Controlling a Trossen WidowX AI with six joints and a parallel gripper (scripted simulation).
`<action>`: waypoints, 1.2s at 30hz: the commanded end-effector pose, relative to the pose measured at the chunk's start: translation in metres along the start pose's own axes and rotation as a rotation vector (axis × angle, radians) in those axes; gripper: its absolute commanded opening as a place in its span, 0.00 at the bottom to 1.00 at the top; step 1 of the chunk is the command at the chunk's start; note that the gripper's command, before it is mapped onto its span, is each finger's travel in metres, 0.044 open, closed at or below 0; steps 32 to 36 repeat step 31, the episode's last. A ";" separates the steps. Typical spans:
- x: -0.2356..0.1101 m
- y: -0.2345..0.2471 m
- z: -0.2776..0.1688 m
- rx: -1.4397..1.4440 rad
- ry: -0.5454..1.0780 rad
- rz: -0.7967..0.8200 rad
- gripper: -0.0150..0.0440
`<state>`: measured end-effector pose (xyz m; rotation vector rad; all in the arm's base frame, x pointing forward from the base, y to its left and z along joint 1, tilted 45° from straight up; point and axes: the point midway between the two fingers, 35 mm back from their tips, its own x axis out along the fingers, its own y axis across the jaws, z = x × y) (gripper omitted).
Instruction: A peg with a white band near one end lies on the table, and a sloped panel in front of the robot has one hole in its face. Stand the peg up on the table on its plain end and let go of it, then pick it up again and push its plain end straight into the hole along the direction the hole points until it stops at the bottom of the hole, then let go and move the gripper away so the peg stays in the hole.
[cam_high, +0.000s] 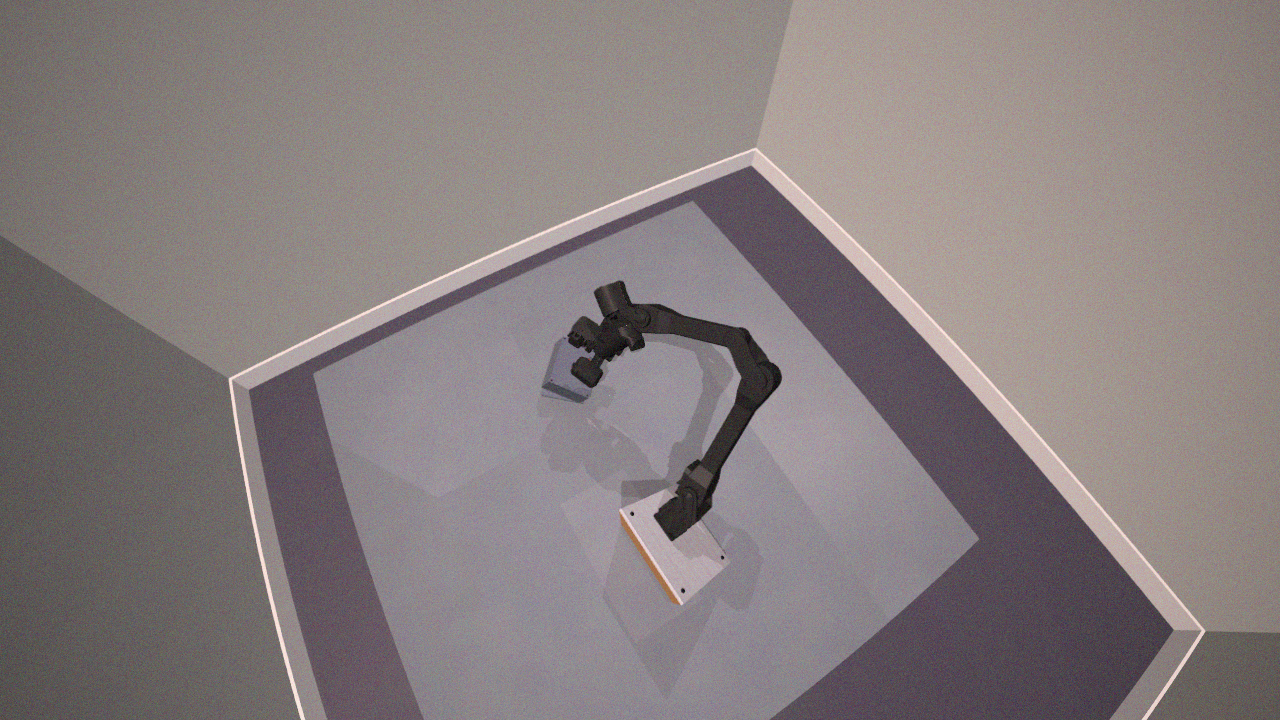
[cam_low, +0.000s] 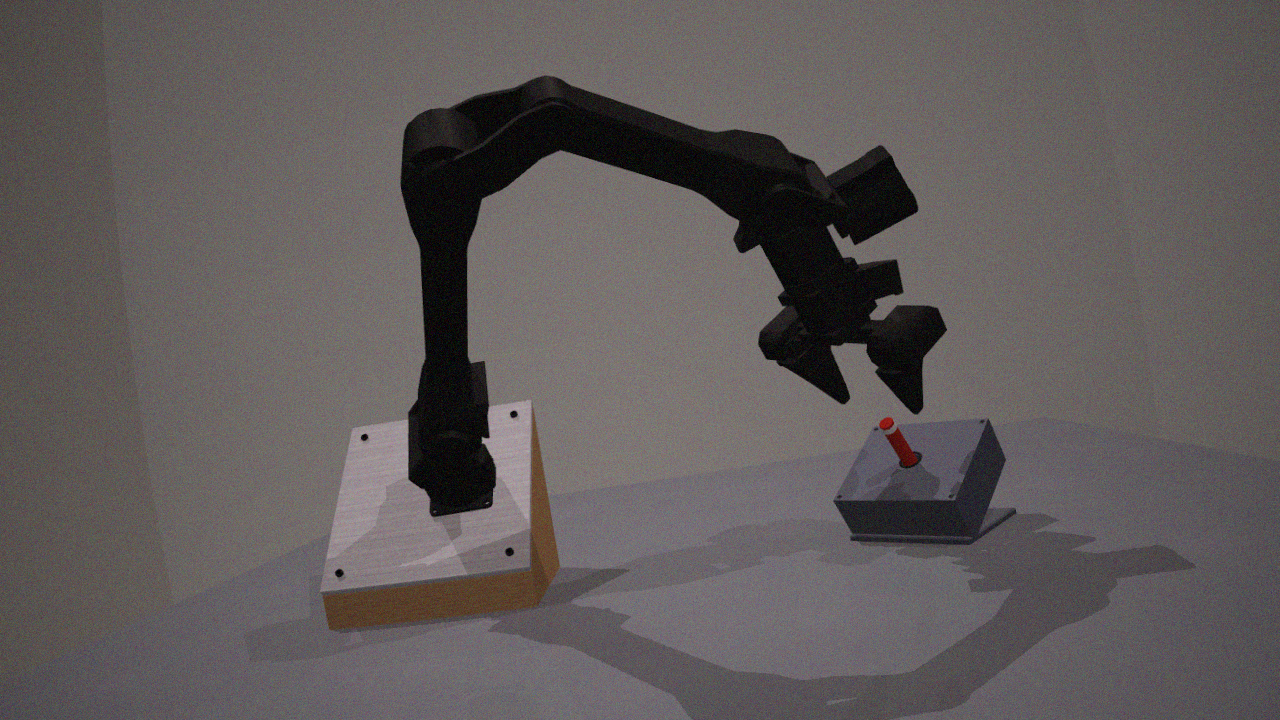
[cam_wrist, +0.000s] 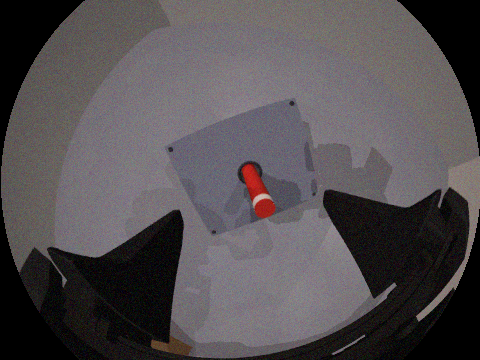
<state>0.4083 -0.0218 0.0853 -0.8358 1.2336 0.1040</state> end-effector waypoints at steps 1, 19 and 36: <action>-0.015 -0.002 0.001 0.005 -0.007 -0.009 1.00; -0.048 0.004 0.000 0.002 -0.007 -0.004 1.00; -0.053 0.004 0.000 0.002 -0.006 -0.004 1.00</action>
